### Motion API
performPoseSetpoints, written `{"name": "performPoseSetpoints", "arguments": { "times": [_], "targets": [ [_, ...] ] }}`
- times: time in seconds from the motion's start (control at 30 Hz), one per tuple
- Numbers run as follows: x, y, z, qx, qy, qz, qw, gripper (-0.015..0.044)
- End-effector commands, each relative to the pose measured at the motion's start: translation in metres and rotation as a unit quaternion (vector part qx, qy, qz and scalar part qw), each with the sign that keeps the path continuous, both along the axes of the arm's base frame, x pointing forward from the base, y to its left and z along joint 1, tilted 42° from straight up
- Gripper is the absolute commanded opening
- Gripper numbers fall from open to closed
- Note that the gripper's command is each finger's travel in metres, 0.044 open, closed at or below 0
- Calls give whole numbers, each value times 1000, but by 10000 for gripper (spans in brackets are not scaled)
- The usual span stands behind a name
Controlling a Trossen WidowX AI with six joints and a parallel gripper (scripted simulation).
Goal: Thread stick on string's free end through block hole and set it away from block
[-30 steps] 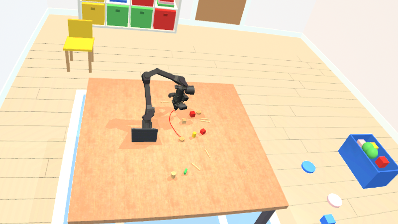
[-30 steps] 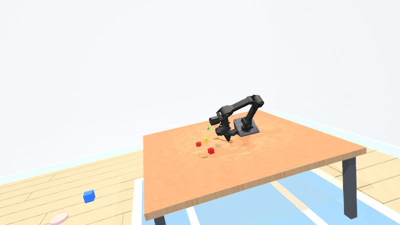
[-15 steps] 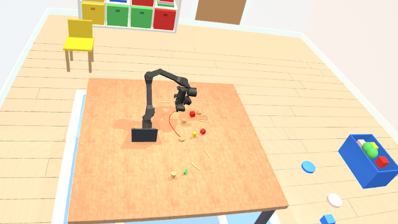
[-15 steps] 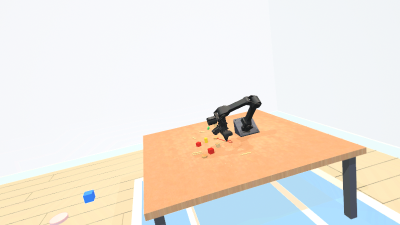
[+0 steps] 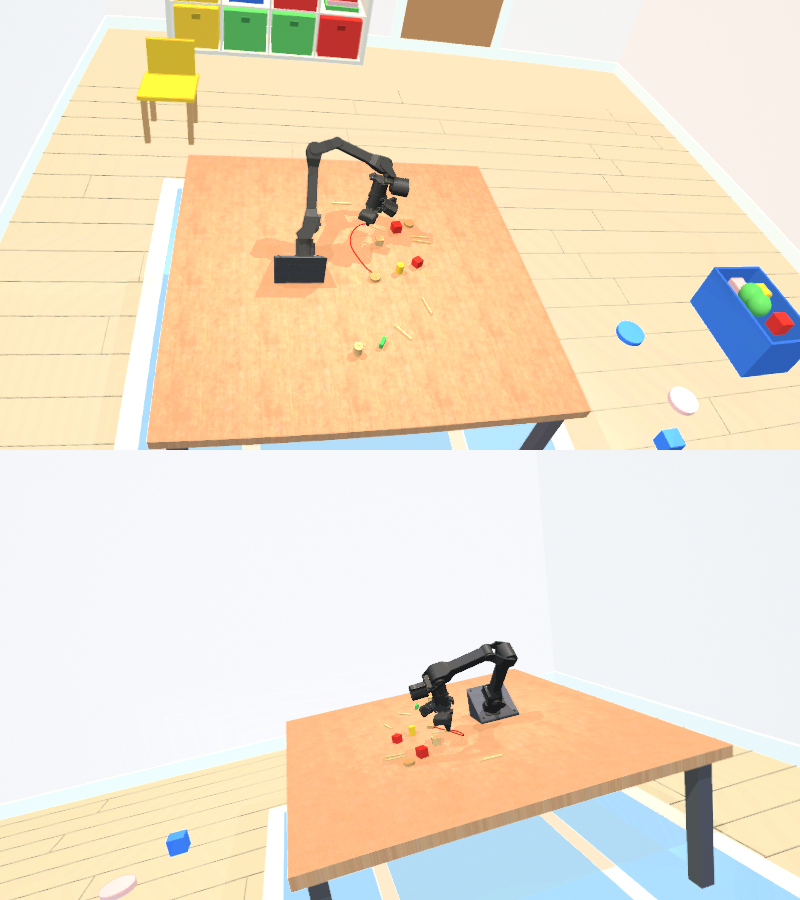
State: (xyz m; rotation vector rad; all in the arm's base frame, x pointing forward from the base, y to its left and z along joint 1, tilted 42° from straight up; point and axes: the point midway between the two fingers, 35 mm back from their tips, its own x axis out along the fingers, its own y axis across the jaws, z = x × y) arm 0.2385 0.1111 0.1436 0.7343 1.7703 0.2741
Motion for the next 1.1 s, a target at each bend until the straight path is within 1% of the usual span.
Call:
{"name": "performPoseSetpoints", "arguments": {
  "times": [0.0, 0.27, 0.53, 0.8, 1.07],
  "targets": [
    [5, -6, -3, -15, 44, -55, 997, 0],
    [9, -13, -10, -37, 120, -140, 982, 0],
    [14, -20, -16, -60, 194, -224, 953, 0],
    [18, -28, -23, -83, 265, -305, 911, 0],
    [21, -35, -30, -106, 332, -381, 856, 0]
  ]
}}
